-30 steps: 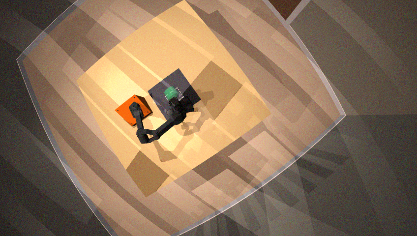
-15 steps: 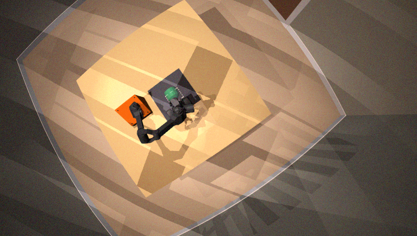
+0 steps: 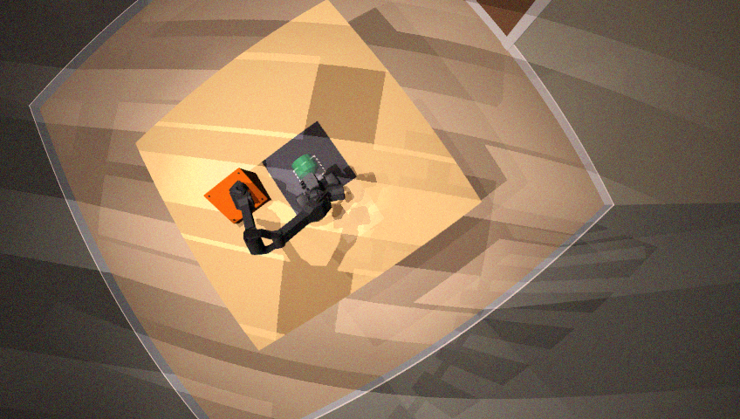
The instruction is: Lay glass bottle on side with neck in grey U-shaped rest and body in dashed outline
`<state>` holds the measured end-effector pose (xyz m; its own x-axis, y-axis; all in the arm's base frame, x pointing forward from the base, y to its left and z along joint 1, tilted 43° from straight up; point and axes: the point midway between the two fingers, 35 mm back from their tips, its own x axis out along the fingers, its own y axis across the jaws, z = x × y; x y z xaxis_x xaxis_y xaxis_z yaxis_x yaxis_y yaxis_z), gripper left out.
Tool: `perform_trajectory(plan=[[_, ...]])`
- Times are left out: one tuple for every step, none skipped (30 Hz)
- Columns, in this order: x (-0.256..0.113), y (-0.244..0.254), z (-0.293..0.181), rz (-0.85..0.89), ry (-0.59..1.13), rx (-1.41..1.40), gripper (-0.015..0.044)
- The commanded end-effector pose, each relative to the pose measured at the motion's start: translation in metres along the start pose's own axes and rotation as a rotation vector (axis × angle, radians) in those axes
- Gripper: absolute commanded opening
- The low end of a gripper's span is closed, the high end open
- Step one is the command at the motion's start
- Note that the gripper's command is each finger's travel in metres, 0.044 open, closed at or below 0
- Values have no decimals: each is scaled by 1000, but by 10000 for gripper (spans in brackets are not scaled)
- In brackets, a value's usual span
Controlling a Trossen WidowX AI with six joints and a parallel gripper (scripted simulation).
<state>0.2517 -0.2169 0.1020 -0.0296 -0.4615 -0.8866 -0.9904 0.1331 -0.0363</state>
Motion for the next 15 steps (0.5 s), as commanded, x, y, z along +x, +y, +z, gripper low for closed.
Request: perform_trajectory(plan=[[2, 0, 2, -1, -2, -1, 100], [2, 0, 1, 0, -2, -1, 100], [2, 0, 1, 0, -1, -1, 100], [2, 0, 1, 0, -1, -1, 100], [2, 0, 1, 0, 0, 0, 100], [2, 0, 1, 0, 0, 0, 100], [3, 0, 1, 0, 1, 0, 100], [3, 0, 1, 0, 2, 1, 100], [3, 0, 1, 1, 2, 1, 100], [3, 0, 1, 1, 3, 1, 100], [3, 0, 1, 1, 3, 1, 100], [3, 0, 1, 1, 4, 2, 100], [4, 0, 1, 1, 5, 2, 100], [4, 0, 1, 1, 5, 2, 100], [4, 0, 1, 1, 6, 2, 100]])
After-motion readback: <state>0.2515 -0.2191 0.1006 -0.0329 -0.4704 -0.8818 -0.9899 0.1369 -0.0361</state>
